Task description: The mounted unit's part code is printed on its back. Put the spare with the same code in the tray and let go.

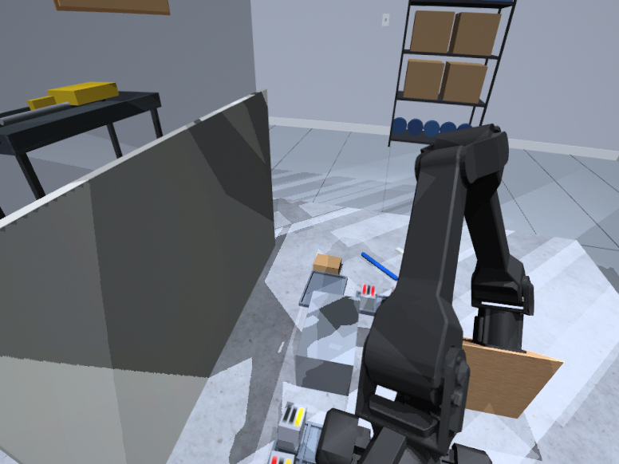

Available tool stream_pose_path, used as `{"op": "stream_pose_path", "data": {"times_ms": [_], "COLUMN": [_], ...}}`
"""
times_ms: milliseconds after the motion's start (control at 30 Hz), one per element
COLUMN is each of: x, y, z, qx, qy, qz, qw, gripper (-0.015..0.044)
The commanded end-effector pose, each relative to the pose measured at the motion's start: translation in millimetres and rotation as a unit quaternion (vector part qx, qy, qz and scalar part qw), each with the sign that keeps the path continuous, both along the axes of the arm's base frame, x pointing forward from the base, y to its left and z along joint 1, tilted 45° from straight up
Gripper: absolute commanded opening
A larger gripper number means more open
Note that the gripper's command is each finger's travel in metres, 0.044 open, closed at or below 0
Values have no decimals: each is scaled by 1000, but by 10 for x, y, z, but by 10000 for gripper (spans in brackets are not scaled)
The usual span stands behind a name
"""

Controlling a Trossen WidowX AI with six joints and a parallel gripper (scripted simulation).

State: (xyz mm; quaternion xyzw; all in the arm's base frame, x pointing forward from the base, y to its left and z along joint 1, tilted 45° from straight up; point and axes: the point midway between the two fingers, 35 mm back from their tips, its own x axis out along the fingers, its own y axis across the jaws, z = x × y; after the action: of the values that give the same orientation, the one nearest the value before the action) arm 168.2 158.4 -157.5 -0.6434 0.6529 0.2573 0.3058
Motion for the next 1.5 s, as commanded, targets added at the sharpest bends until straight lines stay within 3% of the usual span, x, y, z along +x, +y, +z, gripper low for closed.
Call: {"op": "stream_pose_path", "data": {"times_ms": [0,1467], "x": [-10,-41], "y": [-75,-548], "z": [-53,-525], "qx": [-5,-6], "qy": [2,2], "qz": [3,3], "qw": [1000,1000], "gripper": [300,300]}}
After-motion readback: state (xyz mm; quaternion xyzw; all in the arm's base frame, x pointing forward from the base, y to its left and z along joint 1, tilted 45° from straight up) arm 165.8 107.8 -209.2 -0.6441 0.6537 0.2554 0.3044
